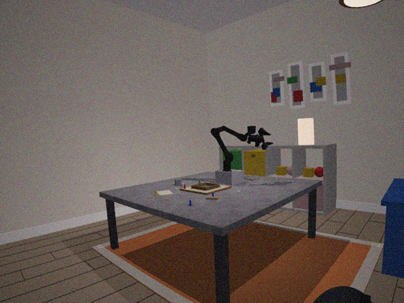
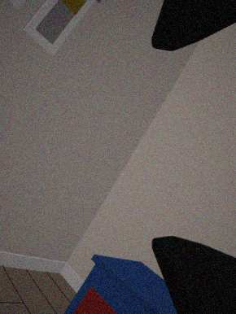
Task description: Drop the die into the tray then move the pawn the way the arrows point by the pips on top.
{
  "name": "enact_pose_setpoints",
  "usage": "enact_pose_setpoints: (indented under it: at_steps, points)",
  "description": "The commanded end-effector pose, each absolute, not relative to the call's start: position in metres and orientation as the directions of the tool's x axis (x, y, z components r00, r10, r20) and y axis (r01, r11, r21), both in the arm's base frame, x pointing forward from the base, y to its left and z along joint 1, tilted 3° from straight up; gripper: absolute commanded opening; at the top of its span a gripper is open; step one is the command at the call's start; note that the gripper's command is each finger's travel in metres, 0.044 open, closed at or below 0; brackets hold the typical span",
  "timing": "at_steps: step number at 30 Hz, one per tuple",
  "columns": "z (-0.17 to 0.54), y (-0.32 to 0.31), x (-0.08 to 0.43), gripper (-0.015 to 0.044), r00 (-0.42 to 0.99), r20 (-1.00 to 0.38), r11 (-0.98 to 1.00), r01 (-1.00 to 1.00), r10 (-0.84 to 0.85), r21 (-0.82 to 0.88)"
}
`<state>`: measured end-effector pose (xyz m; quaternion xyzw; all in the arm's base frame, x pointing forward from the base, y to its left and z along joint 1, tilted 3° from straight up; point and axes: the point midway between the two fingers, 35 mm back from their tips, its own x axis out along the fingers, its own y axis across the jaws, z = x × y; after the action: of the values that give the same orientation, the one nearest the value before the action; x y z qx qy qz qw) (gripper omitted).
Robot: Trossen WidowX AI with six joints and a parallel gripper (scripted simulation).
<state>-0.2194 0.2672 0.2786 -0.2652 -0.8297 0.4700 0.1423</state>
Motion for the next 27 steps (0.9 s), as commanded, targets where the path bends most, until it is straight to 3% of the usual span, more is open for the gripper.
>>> enact_pose_setpoints:
  at_steps: [1,5,16,27]
  points:
    - [0.278,0.269,-0.218,0.0374,-0.814,-0.017,0.41,0.31,0.58,-0.858]
    - [0.265,0.309,-0.181,0.0275,-0.711,-0.086,0.253,0.357,0.698,-0.899]
    - [0.221,0.388,-0.016,0.0275,-0.267,-0.309,-0.249,0.237,0.913,-0.939]
    - [0.182,0.371,0.155,0.0275,0.128,-0.496,-0.483,-0.118,0.859,-0.867]
